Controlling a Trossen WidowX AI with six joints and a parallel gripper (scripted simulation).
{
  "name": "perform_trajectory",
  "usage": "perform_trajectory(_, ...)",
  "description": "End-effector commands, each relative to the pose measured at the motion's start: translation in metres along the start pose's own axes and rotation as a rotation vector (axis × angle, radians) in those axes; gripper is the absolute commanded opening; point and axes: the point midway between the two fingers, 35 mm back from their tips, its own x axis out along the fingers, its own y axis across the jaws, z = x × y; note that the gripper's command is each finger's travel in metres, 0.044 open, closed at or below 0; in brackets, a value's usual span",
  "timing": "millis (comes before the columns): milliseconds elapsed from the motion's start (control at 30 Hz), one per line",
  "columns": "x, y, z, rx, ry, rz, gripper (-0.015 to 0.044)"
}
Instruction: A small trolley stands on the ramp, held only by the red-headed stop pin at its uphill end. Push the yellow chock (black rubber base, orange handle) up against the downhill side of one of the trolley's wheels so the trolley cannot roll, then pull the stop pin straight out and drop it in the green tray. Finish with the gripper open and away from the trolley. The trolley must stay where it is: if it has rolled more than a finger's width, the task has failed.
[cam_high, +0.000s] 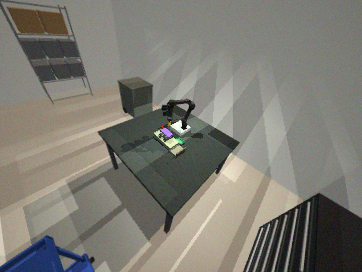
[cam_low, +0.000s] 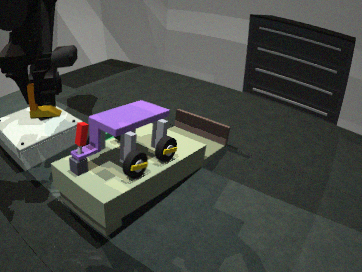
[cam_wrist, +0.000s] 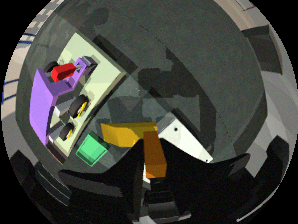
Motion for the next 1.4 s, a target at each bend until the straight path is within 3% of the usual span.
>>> perform_trajectory(0,-0.0006,0.0005,0.0005,-0.129,-0.004,0.003,0.0000)
perform_trajectory(1367,-0.0005,0.0003,0.0006,-1.540,-0.007,0.006,0.0000)
